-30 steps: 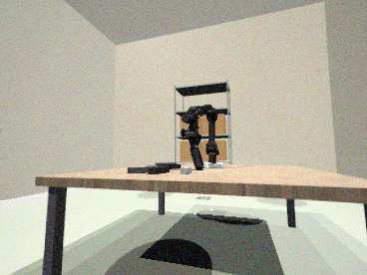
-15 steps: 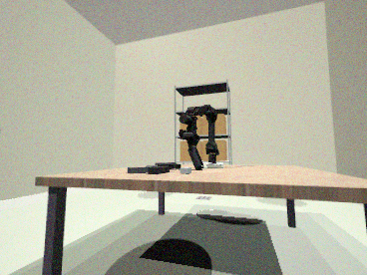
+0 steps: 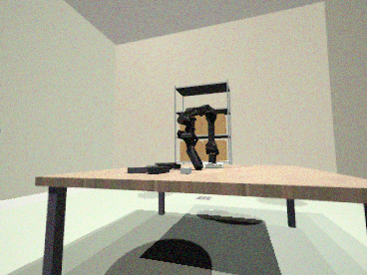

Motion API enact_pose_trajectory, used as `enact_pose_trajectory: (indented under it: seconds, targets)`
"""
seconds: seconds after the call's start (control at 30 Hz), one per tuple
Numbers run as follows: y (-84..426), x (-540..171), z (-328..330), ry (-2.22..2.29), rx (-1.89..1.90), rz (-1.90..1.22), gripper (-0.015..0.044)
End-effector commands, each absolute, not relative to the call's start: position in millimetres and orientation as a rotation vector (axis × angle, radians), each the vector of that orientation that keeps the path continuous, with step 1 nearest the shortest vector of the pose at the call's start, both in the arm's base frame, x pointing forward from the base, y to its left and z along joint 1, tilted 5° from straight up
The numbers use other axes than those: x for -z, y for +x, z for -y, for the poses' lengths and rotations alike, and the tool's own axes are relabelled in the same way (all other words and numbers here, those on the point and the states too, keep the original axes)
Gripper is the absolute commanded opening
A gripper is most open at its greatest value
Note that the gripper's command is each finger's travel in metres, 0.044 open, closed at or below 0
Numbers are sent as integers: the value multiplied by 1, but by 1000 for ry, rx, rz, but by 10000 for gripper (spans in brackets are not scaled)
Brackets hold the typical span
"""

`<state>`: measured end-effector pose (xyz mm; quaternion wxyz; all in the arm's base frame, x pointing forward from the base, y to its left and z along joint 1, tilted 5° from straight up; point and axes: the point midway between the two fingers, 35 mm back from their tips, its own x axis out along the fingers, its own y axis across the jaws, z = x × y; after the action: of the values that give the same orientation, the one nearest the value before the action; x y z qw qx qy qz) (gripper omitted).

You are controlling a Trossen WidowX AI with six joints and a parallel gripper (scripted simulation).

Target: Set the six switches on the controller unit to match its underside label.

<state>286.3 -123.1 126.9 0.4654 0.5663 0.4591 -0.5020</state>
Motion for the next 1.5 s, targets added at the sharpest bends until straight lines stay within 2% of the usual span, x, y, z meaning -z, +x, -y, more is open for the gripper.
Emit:
enact_pose_trajectory:
  seconds: [0.0, 1.47]
  targets:
    - [286, -120, 123, 1383, 1233, -1150, 338]
    - [283, -101, 151, 1381, 1234, -1148, 338]
